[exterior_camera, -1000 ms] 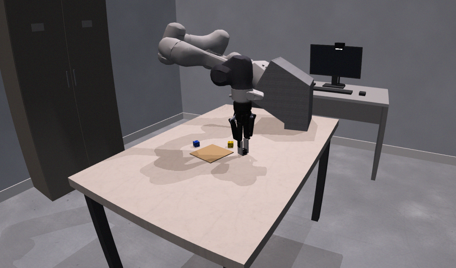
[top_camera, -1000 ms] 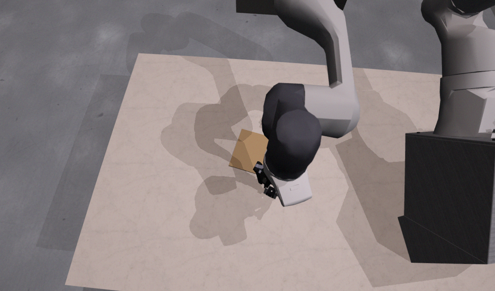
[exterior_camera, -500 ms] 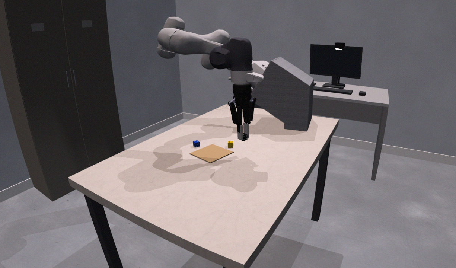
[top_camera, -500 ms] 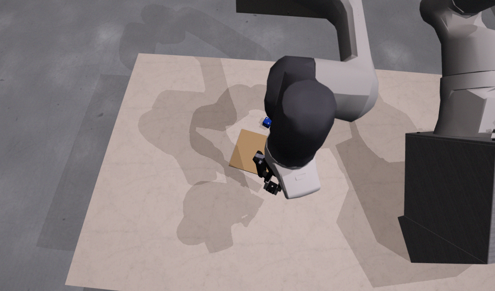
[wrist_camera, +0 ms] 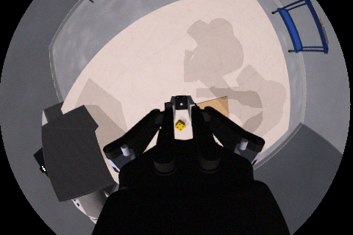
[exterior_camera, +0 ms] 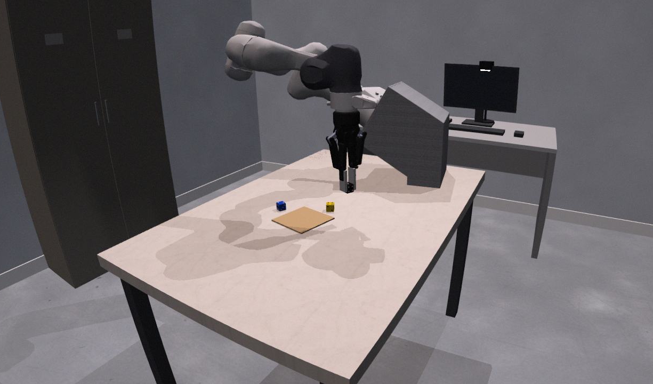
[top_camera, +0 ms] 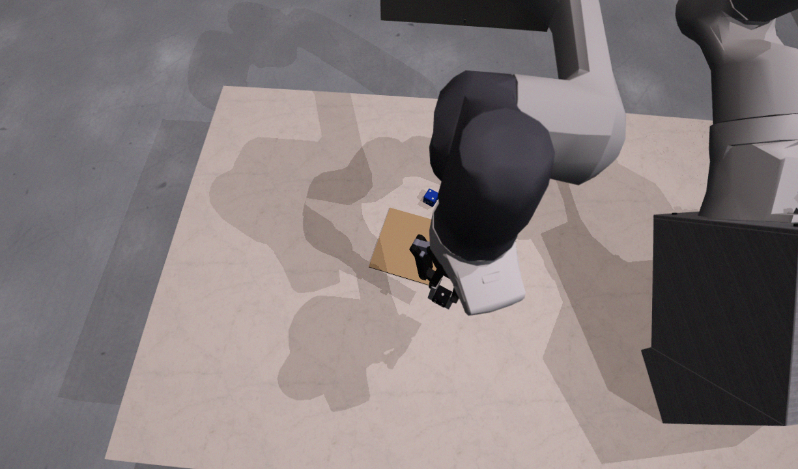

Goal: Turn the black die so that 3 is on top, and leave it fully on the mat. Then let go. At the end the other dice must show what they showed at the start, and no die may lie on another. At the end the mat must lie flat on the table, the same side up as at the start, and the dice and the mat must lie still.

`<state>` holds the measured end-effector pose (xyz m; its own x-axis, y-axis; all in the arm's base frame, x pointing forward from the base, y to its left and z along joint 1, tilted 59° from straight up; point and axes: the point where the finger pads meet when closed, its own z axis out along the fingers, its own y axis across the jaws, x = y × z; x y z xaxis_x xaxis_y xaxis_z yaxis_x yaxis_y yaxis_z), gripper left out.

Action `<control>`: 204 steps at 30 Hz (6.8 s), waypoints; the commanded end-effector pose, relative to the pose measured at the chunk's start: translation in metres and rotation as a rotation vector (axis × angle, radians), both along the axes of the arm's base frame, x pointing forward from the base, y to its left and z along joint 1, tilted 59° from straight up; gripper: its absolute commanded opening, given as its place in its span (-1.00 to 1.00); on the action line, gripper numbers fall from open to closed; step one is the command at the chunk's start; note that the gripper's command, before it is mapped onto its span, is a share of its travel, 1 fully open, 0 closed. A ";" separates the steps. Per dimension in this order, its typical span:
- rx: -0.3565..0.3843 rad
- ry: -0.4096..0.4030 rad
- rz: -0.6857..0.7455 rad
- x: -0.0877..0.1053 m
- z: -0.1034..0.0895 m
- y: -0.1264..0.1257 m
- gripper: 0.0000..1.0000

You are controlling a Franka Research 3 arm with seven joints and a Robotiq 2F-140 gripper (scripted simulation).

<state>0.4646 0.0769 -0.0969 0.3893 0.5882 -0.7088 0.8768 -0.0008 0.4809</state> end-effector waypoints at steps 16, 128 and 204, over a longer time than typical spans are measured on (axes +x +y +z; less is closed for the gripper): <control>-0.098 0.289 0.178 0.016 0.028 -0.012 -0.75; -1.318 0.678 0.809 0.052 0.105 -0.068 -0.75; -1.442 0.597 0.796 0.068 0.064 -0.129 -0.75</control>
<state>0.5317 -0.0507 -0.0321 -0.1418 -0.6873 -0.7124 0.4926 0.5752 -0.6530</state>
